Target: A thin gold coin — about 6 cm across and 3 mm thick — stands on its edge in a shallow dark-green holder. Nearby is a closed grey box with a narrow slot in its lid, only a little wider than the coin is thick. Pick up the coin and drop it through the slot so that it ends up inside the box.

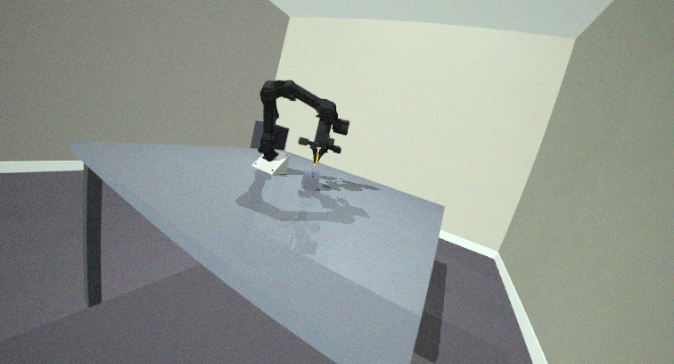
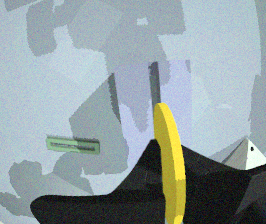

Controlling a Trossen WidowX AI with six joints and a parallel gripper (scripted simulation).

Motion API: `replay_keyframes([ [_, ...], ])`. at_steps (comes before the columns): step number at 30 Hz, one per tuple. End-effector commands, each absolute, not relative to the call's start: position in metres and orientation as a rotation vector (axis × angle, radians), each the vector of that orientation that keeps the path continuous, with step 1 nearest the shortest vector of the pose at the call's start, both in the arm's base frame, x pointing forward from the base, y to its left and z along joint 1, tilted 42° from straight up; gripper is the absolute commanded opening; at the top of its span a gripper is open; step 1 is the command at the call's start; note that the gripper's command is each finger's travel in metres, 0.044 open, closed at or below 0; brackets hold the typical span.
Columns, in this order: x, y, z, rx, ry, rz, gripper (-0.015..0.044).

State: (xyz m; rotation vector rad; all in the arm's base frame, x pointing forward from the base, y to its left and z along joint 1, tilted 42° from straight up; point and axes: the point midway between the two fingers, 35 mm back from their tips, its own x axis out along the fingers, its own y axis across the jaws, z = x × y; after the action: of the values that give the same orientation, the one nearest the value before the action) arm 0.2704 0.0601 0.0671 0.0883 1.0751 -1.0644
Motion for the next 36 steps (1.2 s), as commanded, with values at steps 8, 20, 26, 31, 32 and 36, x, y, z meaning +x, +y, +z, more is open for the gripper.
replay_keyframes([
  [8,0.2667,0.0538,0.0678,0.082,1.08,-1.06,0.0],
  [20,0.2685,0.0559,0.0673,0.091,1.077,-1.061,0.0],
  [26,0.2676,0.0531,0.0655,0.086,1.08,-1.059,0.0],
  [31,0.2668,0.0516,0.0644,0.082,1.082,-1.056,0.0],
  [32,0.2668,0.0514,0.0641,0.082,1.083,-1.056,0.0],
  [36,0.2673,0.0506,0.0627,0.083,1.082,-1.056,0.0],
])
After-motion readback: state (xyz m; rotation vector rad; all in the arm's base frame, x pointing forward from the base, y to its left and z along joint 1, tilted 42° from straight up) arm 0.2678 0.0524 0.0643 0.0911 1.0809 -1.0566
